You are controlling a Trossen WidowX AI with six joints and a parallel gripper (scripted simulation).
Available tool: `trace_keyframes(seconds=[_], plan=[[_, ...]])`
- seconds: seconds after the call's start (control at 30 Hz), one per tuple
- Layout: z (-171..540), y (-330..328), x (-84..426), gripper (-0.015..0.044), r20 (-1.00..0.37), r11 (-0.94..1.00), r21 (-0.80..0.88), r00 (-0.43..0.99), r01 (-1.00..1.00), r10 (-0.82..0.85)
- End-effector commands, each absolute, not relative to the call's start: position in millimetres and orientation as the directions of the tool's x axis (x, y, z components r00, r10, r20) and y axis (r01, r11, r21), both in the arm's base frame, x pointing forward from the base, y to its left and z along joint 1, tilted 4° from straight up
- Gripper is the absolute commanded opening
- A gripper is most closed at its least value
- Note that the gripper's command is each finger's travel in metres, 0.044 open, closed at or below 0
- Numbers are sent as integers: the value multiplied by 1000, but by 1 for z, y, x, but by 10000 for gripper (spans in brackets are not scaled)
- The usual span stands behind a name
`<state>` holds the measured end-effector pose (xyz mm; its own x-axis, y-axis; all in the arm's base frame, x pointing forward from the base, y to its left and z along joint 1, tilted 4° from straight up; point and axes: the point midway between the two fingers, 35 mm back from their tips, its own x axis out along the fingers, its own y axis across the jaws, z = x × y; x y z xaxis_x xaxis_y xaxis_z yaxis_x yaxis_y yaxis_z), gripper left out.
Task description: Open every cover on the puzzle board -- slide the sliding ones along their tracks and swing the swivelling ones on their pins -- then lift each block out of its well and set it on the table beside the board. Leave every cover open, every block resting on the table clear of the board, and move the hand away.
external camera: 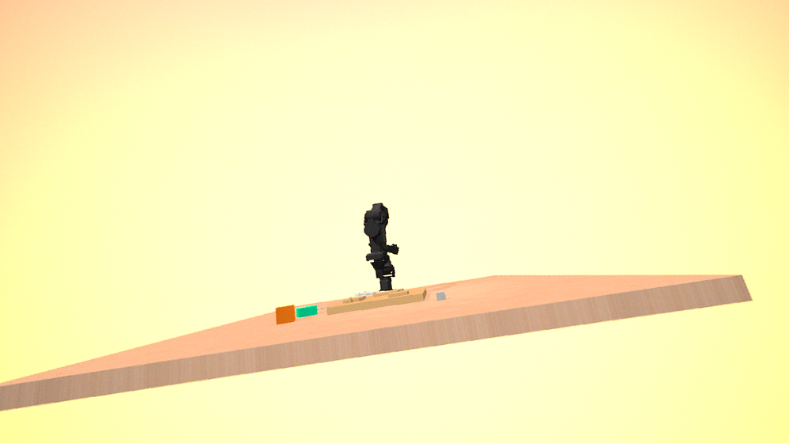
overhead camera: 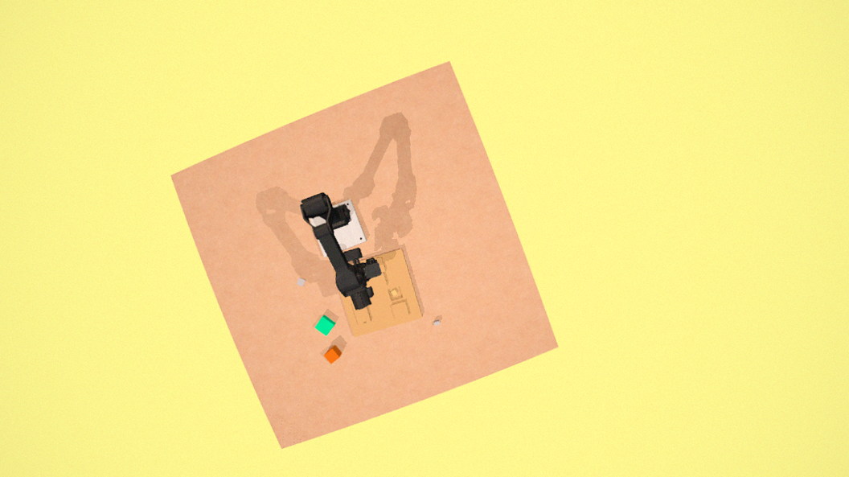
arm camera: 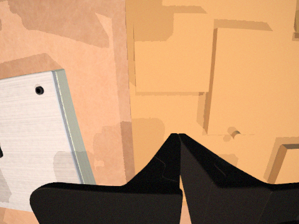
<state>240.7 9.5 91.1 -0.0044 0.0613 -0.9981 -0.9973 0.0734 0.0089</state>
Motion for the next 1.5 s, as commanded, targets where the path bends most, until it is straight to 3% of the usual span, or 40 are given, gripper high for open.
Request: trace_keyframes(seconds=[0.0, 1.47], plan=[[92, 10, 240, 0, -998, 68, 2, 3, -998, 65], [66, 12, 242, 0, -998, 68, 2, 3, -998, 65]])
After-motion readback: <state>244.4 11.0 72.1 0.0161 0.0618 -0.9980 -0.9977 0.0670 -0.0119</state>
